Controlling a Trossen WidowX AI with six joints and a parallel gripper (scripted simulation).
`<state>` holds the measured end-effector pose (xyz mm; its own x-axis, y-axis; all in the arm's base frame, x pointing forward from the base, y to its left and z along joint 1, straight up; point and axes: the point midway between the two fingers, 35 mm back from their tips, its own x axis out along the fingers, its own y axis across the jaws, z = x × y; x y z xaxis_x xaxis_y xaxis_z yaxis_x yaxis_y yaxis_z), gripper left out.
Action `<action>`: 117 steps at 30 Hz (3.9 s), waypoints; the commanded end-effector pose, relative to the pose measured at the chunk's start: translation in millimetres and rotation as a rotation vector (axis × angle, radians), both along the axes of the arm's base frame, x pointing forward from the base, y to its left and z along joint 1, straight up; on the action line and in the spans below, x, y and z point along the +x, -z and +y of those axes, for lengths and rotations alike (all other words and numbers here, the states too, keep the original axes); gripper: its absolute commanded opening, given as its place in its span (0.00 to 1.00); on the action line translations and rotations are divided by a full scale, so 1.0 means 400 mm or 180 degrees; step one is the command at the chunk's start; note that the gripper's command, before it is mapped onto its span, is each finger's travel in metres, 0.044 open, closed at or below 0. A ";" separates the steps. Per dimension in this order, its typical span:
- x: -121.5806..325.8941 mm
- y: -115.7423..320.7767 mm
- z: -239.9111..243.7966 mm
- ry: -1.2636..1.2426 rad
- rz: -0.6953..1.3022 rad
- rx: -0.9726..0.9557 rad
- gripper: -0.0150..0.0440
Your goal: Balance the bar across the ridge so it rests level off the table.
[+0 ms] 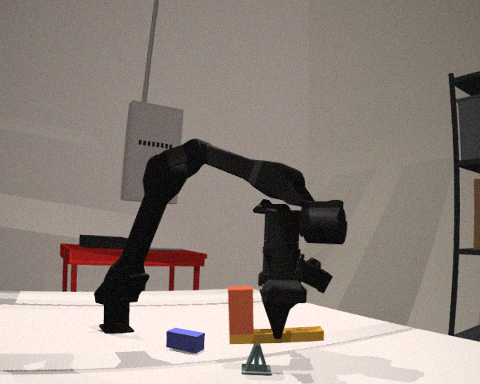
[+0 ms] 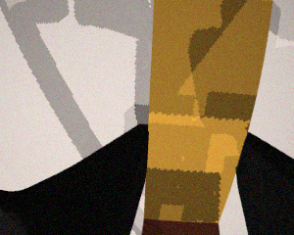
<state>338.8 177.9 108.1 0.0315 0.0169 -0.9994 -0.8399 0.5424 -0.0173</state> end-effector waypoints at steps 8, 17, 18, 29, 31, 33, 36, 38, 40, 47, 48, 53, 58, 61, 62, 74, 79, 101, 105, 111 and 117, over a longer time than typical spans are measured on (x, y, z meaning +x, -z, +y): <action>0.000 0.006 0.000 0.0012 0.0003 -0.0002 0.25; 0.000 0.008 0.000 0.0012 0.0003 -0.0002 0.25; 0.000 0.008 0.000 0.0012 0.0003 -0.0002 0.25; 0.000 0.010 0.001 0.0012 0.0003 -0.0002 0.25; 0.000 0.011 0.001 0.0012 0.0003 -0.0002 0.25; 0.000 0.011 0.001 0.0012 0.0003 -0.0002 0.25; 0.001 0.012 0.001 0.0012 0.0003 -0.0002 0.25; 0.001 0.012 0.001 0.0012 0.0003 -0.0002 0.25; 0.001 0.013 0.001 0.0012 0.0003 -0.0002 0.25; 0.001 0.014 0.001 0.0012 0.0003 -0.0002 0.25; 0.001 0.014 0.001 0.0012 0.0003 -0.0002 0.25; 0.001 0.015 0.001 0.0012 0.0003 -0.0002 0.25; 0.001 0.016 0.002 0.0012 0.0003 -0.0002 0.25; 0.001 0.017 0.002 0.0012 0.0003 -0.0002 0.25; 0.001 0.017 0.002 0.0012 0.0003 -0.0002 0.25; 0.002 0.004 0.002 0.0000 -0.0017 0.0006 0.25; 0.002 0.004 0.002 0.0000 -0.0017 0.0006 0.25; 0.002 0.004 0.002 0.0000 -0.0017 0.0006 0.25; 0.002 0.004 0.002 0.0000 -0.0017 0.0006 0.34; 0.002 0.004 0.002 0.0000 -0.0017 0.0006 0.54; 0.002 0.004 0.002 0.0000 -0.0017 0.0006 0.54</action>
